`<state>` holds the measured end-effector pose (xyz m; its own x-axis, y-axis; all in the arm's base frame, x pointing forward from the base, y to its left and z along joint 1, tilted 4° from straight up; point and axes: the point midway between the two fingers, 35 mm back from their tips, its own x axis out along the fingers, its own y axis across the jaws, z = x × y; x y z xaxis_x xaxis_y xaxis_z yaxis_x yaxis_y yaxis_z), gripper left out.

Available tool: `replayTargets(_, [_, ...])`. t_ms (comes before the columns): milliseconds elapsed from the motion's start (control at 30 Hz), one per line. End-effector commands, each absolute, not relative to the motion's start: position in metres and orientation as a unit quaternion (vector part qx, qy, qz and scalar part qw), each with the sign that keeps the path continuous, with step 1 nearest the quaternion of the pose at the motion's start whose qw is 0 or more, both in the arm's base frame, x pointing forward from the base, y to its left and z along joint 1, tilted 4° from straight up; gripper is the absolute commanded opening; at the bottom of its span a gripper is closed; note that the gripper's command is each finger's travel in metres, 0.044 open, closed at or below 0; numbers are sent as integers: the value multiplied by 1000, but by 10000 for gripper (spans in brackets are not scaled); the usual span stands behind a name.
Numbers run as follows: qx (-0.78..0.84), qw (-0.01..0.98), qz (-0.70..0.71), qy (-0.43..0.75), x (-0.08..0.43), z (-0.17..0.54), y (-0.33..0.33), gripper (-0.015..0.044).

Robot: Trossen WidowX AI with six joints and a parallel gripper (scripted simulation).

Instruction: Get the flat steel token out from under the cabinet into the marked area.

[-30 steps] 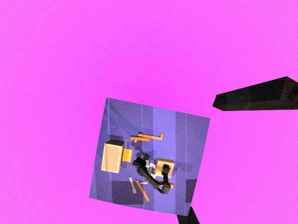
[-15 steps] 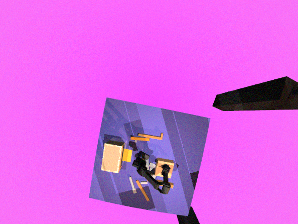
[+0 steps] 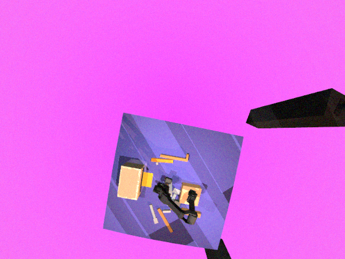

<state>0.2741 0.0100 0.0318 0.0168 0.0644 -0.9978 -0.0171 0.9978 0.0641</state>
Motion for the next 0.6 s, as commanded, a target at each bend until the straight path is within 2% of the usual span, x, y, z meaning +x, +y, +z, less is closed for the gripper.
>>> replayTargets(0, [5,713,39,700,274,32,10,270])
replayTargets(567, [-44,712,86,695,274,32,10,270])
